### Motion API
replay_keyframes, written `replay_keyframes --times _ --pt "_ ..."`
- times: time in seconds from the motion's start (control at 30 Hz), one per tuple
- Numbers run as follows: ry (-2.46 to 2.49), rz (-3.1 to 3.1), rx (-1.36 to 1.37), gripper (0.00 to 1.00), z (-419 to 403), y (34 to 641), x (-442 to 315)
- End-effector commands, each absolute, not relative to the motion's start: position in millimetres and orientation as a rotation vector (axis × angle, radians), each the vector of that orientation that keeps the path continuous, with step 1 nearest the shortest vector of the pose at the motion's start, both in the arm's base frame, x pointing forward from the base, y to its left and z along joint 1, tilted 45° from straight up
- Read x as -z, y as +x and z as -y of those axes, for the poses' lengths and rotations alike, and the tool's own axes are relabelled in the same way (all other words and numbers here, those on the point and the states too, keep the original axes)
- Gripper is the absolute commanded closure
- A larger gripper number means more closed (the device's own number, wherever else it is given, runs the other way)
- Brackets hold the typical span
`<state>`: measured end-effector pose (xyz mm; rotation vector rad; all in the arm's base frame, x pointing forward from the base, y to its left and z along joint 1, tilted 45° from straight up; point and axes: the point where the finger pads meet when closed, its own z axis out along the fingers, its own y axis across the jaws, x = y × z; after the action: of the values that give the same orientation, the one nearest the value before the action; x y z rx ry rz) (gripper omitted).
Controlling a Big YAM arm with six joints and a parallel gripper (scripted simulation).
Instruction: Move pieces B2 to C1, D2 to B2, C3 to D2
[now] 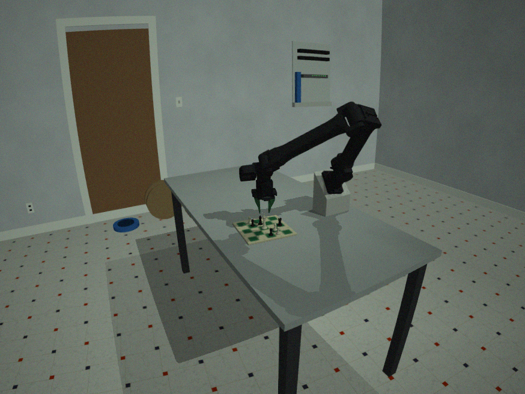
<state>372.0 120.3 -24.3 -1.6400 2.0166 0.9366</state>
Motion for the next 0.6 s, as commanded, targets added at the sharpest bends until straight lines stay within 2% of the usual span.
replay_keyframes --times 0.0,0.57 --pt "-1.631 -2.003 -0.914 0.61 -114.2 379.9 26.6" --pt "-1.622 -2.0 -0.895 0.61 -108.6 388.9 25.3"
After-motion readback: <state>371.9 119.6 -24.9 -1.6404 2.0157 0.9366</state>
